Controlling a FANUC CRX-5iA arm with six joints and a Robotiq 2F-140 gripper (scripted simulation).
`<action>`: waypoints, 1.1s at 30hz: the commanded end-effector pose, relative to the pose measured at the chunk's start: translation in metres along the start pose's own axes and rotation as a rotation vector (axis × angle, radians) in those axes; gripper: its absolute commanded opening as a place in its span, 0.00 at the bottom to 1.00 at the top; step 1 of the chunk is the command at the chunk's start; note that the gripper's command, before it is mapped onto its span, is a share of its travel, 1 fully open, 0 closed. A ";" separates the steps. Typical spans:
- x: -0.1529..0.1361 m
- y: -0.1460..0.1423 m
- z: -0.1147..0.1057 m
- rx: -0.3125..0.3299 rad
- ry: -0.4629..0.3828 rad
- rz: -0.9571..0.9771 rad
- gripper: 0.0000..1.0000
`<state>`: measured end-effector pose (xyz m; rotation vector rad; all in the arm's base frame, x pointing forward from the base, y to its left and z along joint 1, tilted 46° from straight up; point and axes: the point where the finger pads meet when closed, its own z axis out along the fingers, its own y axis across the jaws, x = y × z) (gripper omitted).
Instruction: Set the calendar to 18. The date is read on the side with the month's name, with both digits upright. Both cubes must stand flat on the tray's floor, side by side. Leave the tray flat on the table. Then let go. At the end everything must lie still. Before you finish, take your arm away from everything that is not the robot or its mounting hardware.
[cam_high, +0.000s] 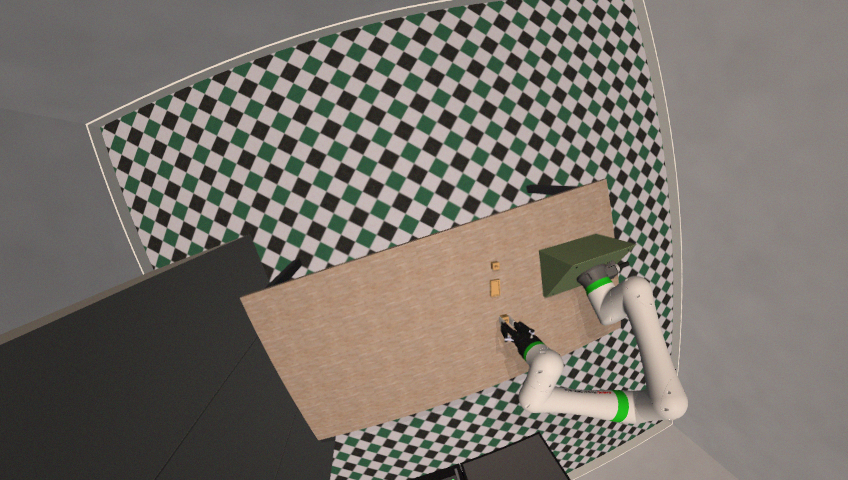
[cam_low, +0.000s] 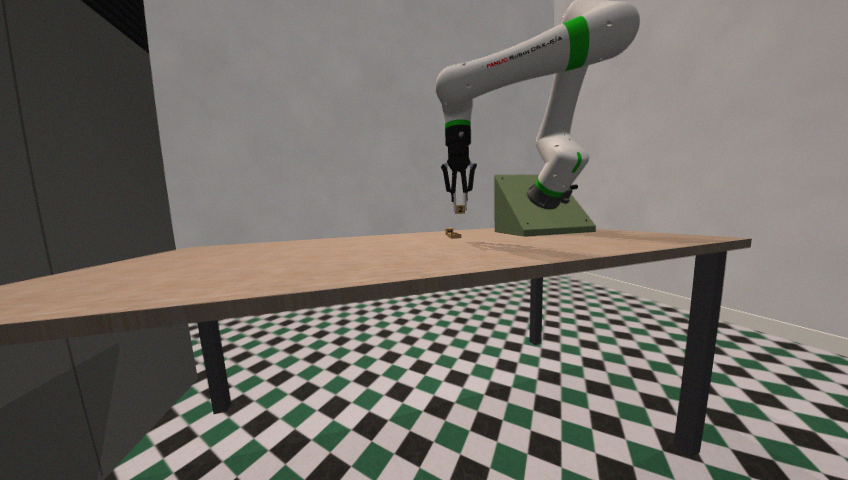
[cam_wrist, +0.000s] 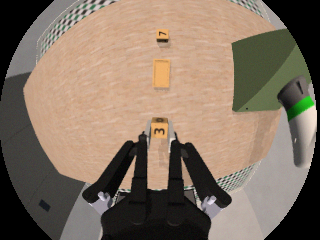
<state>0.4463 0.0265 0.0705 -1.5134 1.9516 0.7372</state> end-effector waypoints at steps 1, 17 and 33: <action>0.019 -0.002 -0.003 0.001 0.002 0.000 0.17; 0.093 0.000 -0.011 0.000 0.000 0.000 0.17; 0.093 0.000 0.000 0.000 0.000 0.000 0.17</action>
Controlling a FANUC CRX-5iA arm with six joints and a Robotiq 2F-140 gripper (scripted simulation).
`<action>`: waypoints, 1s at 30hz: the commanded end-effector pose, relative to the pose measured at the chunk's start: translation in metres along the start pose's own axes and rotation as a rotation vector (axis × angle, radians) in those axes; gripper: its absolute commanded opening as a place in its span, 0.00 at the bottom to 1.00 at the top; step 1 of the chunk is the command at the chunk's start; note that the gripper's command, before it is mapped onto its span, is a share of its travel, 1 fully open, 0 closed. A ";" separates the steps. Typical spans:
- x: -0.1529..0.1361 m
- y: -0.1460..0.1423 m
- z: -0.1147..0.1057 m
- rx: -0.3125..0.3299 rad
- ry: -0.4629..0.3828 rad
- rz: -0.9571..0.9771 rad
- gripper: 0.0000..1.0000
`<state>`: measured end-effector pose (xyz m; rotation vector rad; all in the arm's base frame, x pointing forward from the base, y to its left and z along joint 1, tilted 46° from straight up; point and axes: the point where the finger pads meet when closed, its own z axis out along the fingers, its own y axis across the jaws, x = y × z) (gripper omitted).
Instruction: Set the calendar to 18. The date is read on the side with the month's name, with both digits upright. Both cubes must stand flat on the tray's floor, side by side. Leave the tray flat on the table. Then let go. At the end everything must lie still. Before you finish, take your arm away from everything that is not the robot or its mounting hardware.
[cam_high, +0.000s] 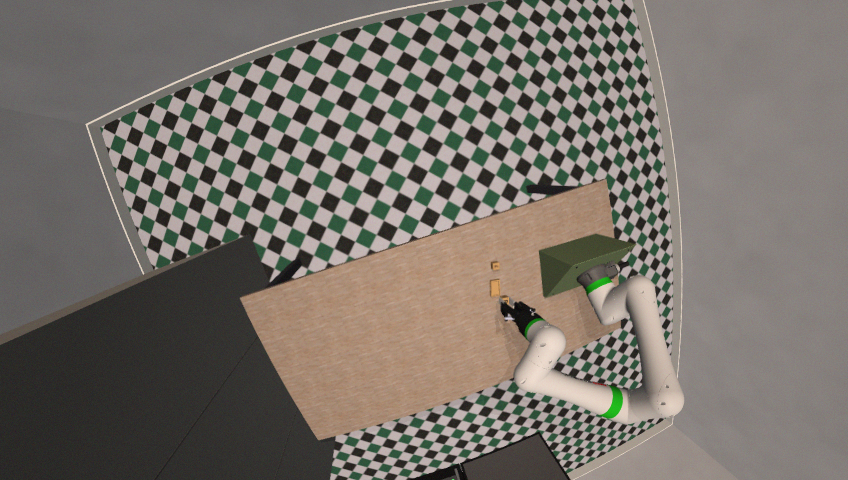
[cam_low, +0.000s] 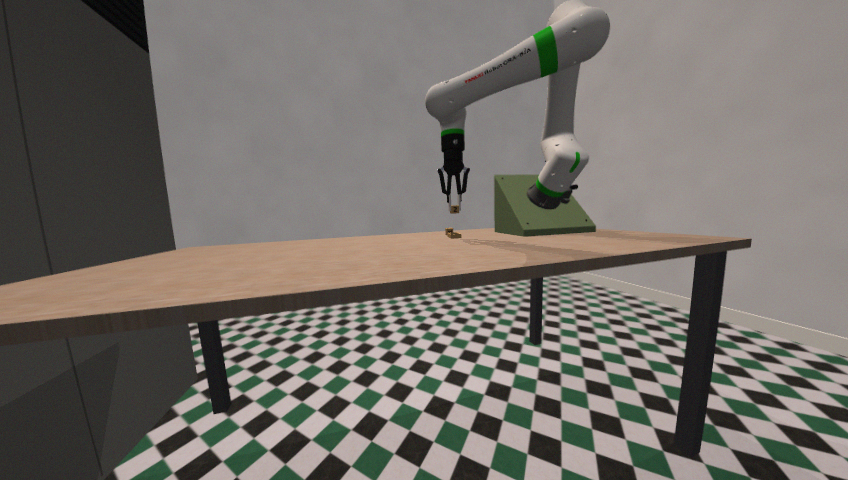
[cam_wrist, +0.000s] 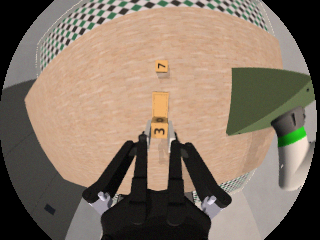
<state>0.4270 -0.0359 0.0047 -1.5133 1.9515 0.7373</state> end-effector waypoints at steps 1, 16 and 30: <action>0.000 0.000 0.004 0.000 0.000 0.000 0.17; 0.000 0.000 0.046 0.000 0.000 0.000 0.17; 0.000 0.000 0.054 0.000 0.000 0.000 0.17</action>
